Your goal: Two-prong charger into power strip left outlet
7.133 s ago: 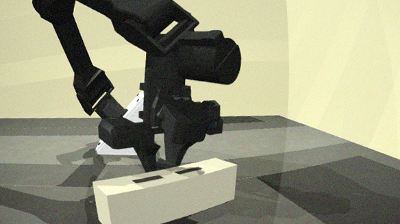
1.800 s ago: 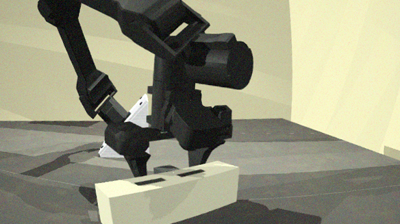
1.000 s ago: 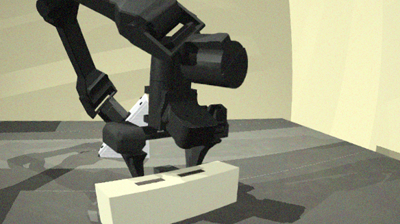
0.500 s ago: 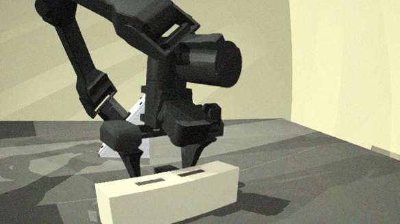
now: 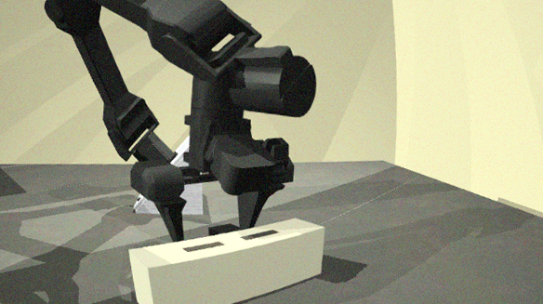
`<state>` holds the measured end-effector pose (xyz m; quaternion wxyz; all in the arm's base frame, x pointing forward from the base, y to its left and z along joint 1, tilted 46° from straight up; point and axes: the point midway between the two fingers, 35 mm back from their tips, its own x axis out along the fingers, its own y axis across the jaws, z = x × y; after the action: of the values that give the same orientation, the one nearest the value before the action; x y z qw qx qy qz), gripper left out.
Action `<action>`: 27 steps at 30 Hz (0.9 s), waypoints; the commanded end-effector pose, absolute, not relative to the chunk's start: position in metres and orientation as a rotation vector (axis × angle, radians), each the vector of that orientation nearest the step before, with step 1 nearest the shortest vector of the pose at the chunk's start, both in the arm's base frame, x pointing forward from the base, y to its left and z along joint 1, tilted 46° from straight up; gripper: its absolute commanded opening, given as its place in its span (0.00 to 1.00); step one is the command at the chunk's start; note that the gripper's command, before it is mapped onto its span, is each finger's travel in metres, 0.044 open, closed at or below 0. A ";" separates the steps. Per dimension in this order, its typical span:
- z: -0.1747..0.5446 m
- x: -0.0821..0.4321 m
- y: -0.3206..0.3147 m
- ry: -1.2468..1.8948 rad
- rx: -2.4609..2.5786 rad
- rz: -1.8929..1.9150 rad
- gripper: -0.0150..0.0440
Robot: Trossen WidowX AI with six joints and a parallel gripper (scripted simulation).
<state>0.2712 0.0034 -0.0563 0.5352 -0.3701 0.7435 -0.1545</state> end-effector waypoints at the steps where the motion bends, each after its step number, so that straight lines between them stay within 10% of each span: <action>1: -0.055 0.267 0.003 1.770 -0.874 -0.371 1.00; 27: -0.047 0.240 -0.004 1.771 -0.874 -0.371 1.00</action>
<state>0.2435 -0.0032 -0.0474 0.5345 -0.3703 0.7439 -0.1544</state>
